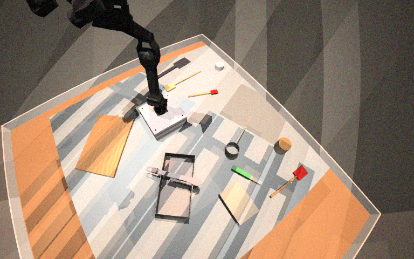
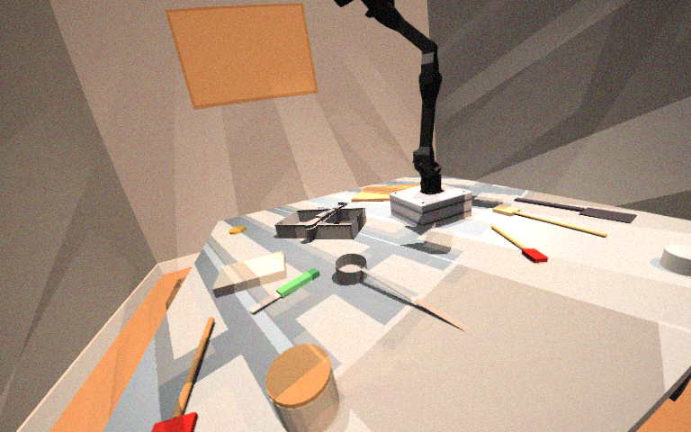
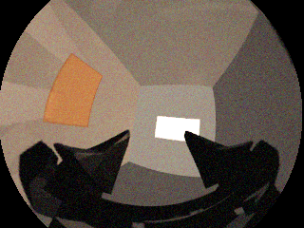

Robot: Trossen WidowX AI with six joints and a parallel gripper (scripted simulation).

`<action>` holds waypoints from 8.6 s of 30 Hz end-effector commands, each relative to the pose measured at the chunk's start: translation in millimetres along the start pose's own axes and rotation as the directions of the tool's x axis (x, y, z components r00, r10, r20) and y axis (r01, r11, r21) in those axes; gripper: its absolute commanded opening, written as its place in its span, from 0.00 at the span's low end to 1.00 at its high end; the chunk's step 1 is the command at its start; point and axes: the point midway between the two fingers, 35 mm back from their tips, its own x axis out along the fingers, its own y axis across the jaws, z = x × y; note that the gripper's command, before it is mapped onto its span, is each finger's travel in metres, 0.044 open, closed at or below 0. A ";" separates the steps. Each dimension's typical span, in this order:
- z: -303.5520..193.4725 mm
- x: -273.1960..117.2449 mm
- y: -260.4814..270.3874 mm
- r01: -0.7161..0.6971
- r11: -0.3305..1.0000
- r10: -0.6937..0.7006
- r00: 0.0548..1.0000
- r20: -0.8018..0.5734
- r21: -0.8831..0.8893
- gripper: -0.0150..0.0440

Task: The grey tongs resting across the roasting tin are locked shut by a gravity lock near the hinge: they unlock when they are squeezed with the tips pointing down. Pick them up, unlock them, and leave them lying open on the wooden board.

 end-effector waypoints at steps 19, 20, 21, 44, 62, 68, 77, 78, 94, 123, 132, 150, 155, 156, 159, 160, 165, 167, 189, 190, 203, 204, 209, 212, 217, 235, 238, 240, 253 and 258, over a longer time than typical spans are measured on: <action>189.0 -39.2 115.1 -0.496 0.229 0.292 0.856 0.427 0.838 0.69; 198.0 -43.9 119.8 -0.508 0.166 0.305 0.841 0.446 0.845 0.69; 207.1 -48.5 123.7 -0.518 0.105 0.315 0.827 0.465 0.849 0.69; 390.6 -214.6 180.3 0.036 -0.874 0.466 0.351 0.812 0.485 0.69; 464.9 -394.2 182.6 0.790 -0.485 0.485 -0.114 0.867 0.375 0.69; 471.2 -458.0 179.2 0.897 -0.192 0.483 -0.267 0.834 0.399 0.69; 463.6 -543.3 173.3 0.888 0.228 0.481 -0.460 0.746 0.400 0.69; 463.3 -544.9 173.2 0.886 0.236 0.481 -0.463 0.744 0.399 0.69; 467.3 -539.6 180.1 0.886 0.235 0.482 -0.463 0.744 0.399 0.69; 499.7 -556.1 199.5 0.887 0.234 0.483 -0.462 0.744 0.398 0.69; 510.4 -563.4 206.5 0.887 0.234 0.483 -0.461 0.744 0.398 0.69; 523.6 -574.8 217.0 0.888 0.236 0.488 -0.460 0.742 0.395 0.65; 523.6 -574.8 217.0 0.888 0.236 0.488 -0.460 0.742 0.395 0.46; 523.6 -574.8 217.0 0.888 0.236 0.488 -0.460 0.742 0.395 0.45; 523.6 -574.8 217.0 0.888 0.236 0.488 -0.460 0.742 0.395 0.42; 523.6 -574.8 217.0 0.888 0.236 0.488 -0.460 0.742 0.395 0.40; 523.6 -574.8 217.0 0.888 0.236 0.488 -0.460 0.742 0.395 0.35; 523.6 -574.8 217.0 0.888 0.236 0.488 -0.460 0.742 0.395 0.33; 487.2 -511.2 192.5 0.888 0.233 0.483 -0.460 0.745 0.397 0.00; 487.2 -511.2 192.5 0.888 0.233 0.483 -0.460 0.745 0.397 0.00; 489.6 -514.9 192.1 0.812 0.361 0.446 -0.582 0.680 0.459 0.00; 489.7 -515.2 192.0 0.803 0.374 0.441 -0.595 0.672 0.465 0.00; 489.5 -516.8 191.0 0.752 0.441 0.417 -0.655 0.630 0.490 0.00; 488.9 -517.7 190.3 0.719 0.480 0.400 -0.689 0.604 0.503 0.00; 487.3 -518.8 188.7 0.660 0.543 0.371 -0.743 0.556 0.519 0.00; 482.1 -522.0 187.3 0.565 0.626 0.328 -0.816 0.476 0.537 0.00; 479.3 -519.6 194.2 0.569 0.605 0.329 -0.816 0.476 0.557 0.00; 475.7 -516.8 202.3 0.573 0.579 0.329 -0.816 0.476 0.581 0.00; 442.1 -500.3 261.6 0.575 0.366 0.334 -0.815 0.473 0.731 0.00; 426.9 -495.9 282.7 0.565 0.279 0.336 -0.815 0.473 0.776 0.00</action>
